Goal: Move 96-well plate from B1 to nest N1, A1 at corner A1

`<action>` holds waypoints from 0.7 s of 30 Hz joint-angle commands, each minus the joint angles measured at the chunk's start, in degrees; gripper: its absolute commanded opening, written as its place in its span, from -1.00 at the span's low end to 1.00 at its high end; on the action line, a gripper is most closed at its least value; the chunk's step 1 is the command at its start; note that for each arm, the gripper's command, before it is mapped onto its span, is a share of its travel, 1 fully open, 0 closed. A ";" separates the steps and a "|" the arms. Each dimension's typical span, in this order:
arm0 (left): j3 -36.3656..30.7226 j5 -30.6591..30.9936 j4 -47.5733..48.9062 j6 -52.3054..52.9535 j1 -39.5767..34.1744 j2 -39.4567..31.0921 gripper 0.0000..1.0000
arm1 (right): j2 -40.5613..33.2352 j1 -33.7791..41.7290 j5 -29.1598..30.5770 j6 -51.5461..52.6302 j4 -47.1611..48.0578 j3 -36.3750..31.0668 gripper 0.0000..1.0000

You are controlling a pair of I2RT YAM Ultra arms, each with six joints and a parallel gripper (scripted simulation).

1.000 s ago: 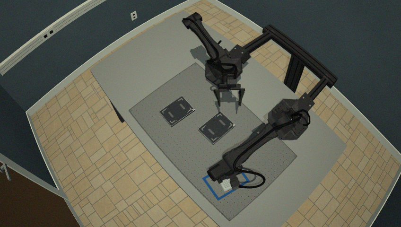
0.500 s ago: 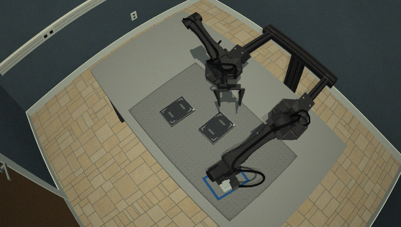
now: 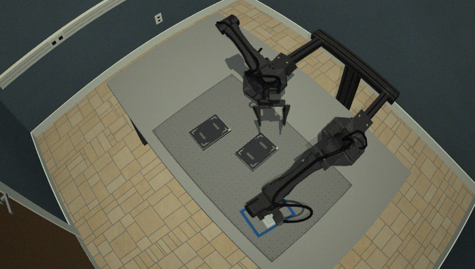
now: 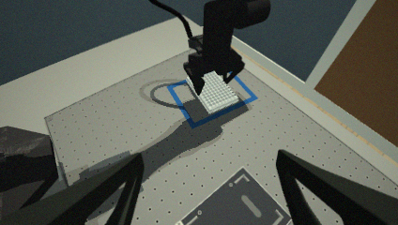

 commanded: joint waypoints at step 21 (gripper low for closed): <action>0.11 0.14 2.02 -0.22 0.29 0.96 0.55 | -1.03 0.51 0.07 -0.33 1.34 0.30 1.00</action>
